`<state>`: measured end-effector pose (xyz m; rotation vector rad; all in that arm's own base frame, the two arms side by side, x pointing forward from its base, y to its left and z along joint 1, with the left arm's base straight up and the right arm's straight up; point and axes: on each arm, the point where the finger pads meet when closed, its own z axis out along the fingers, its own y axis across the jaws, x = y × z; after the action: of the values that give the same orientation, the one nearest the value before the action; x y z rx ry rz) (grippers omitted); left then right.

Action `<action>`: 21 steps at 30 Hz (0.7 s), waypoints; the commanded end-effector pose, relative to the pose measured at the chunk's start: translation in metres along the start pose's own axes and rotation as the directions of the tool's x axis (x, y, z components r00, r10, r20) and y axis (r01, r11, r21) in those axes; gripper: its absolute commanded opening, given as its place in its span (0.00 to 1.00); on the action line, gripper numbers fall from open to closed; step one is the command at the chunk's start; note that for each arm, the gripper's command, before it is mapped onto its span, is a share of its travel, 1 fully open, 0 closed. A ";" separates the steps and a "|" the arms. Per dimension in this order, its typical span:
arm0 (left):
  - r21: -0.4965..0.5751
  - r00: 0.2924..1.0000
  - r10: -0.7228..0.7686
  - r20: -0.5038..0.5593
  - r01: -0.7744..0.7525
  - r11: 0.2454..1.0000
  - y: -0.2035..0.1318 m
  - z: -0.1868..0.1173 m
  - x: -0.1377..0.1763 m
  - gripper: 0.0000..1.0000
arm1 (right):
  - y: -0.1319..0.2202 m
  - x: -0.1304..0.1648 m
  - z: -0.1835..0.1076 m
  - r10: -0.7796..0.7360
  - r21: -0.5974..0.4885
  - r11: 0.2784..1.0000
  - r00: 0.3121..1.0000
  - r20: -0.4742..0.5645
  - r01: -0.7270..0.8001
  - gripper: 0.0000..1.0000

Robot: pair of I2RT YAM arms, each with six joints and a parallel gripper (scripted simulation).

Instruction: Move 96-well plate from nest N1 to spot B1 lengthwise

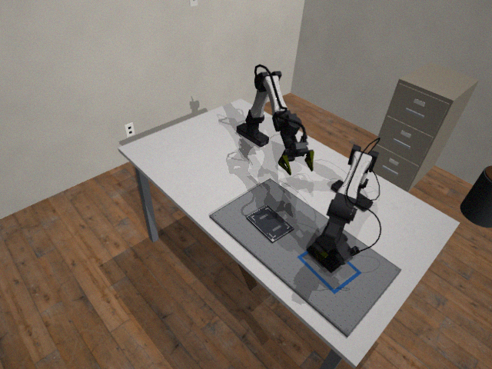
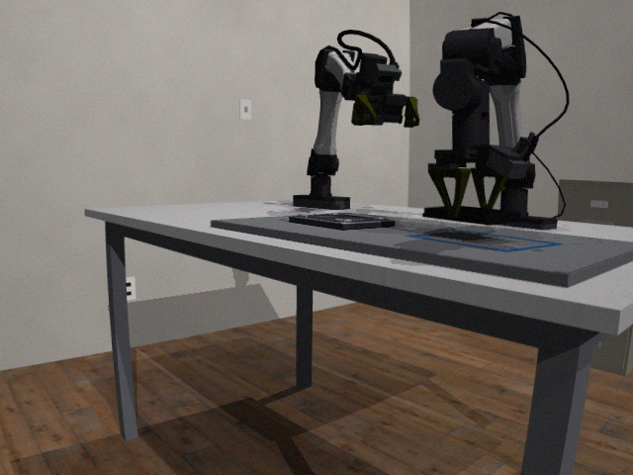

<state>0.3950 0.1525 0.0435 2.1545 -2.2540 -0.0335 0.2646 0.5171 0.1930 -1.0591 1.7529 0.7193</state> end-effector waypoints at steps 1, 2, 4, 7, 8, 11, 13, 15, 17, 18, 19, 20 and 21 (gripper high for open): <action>0.023 1.000 0.030 0.008 -0.030 0.999 -0.008 0.011 -0.009 0.80 | 0.000 -0.025 0.000 -0.001 0.002 1.000 0.998 0.062 0.001 1.00; 0.023 1.000 0.030 0.008 -0.030 0.999 -0.008 0.013 -0.013 0.80 | -0.002 -0.028 -0.002 0.000 0.004 1.000 0.998 0.069 0.000 1.00; 0.037 0.999 0.029 0.015 -0.030 0.999 -0.012 0.012 -0.018 0.80 | -0.002 -0.033 -0.005 -0.001 0.004 1.000 0.997 0.078 0.000 1.00; 0.044 0.999 0.032 0.018 -0.033 0.999 -0.011 0.008 -0.016 0.80 | -0.002 -0.032 -0.005 0.000 0.004 1.000 0.997 0.077 -0.001 1.00; 0.035 0.999 0.030 0.014 -0.031 0.999 -0.008 0.012 -0.018 0.80 | -0.002 -0.032 -0.005 0.000 0.004 1.000 0.997 0.077 -0.001 1.00; 0.022 1.000 0.030 -0.002 -0.030 0.999 -0.004 0.027 -0.024 0.80 | -0.002 -0.032 -0.005 0.000 0.004 1.000 0.997 0.077 -0.001 1.00; 0.032 1.000 0.030 0.008 -0.030 0.999 -0.007 0.028 -0.031 0.80 | -0.002 -0.032 -0.005 0.000 0.004 1.000 0.997 0.077 -0.001 1.00; 0.041 1.000 0.028 0.013 -0.029 0.999 -0.012 0.028 -0.032 0.80 | -0.002 -0.032 -0.005 0.000 0.004 1.000 0.997 0.077 -0.001 1.00; 0.043 0.999 0.028 0.015 -0.029 0.999 -0.013 0.028 -0.032 0.80 | -0.002 -0.032 -0.005 0.000 0.004 1.000 0.997 0.077 -0.001 1.00; 0.035 1.000 0.027 0.010 -0.028 0.999 -0.012 0.032 -0.029 0.80 | -0.002 -0.032 -0.005 0.000 0.004 1.000 0.997 0.077 -0.001 1.00; 0.041 0.999 0.031 0.014 -0.031 0.999 -0.010 0.028 -0.028 0.80 | -0.002 -0.032 -0.005 0.000 0.004 1.000 0.997 0.077 -0.001 1.00; 0.047 0.999 0.034 0.017 -0.035 0.998 -0.007 0.026 -0.028 0.80 | -0.002 -0.032 -0.005 0.000 0.004 1.000 0.997 0.077 -0.001 1.00; 0.053 0.999 0.034 0.020 -0.035 0.998 -0.004 0.020 -0.028 0.92 | -0.002 -0.032 -0.005 0.000 0.004 1.000 0.997 0.077 -0.001 1.00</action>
<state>0.3976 0.1799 0.0137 2.1420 -2.2869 -0.0179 0.2695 0.5179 0.1926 -1.0485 1.7496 0.7181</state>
